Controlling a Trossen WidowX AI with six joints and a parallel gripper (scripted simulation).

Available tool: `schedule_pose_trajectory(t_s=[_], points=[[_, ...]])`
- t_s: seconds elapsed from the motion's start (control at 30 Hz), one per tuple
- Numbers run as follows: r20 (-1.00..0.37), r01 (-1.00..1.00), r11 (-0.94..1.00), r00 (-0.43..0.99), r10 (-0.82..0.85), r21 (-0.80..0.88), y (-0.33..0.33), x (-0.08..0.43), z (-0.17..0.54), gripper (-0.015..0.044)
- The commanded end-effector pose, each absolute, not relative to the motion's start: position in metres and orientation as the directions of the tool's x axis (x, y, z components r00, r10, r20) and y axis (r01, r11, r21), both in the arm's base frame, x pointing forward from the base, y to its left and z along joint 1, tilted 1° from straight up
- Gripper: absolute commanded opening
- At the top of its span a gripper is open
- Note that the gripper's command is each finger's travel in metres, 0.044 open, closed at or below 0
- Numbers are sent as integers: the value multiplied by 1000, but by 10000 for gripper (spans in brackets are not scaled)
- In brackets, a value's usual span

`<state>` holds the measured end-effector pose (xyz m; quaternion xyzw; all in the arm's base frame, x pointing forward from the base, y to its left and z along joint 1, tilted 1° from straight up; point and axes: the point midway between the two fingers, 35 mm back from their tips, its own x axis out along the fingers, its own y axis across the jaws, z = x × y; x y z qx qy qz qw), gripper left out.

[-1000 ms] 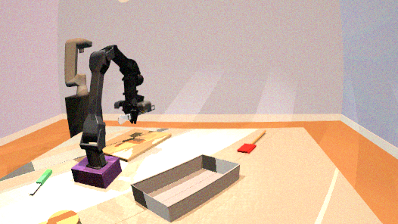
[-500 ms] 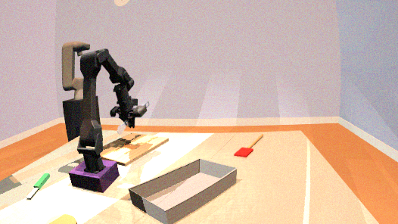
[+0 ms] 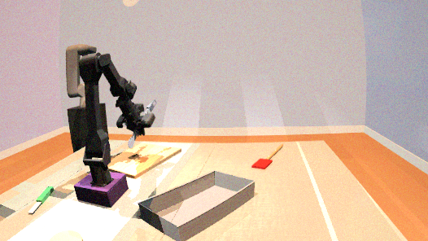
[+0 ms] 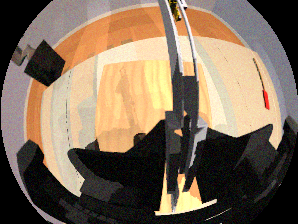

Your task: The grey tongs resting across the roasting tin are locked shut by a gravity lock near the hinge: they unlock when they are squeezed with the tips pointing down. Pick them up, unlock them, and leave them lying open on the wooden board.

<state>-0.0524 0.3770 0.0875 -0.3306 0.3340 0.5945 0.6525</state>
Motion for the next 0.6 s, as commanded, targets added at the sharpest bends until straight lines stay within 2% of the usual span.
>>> schedule_pose_trajectory(t_s=[0.0, 0.57], points=[[-771, -996, 77, 78, 633, -38, 376, -53, 96, -150], [-550, -994, 105, 99, 829, -22, 359, -53, 111, -150]])
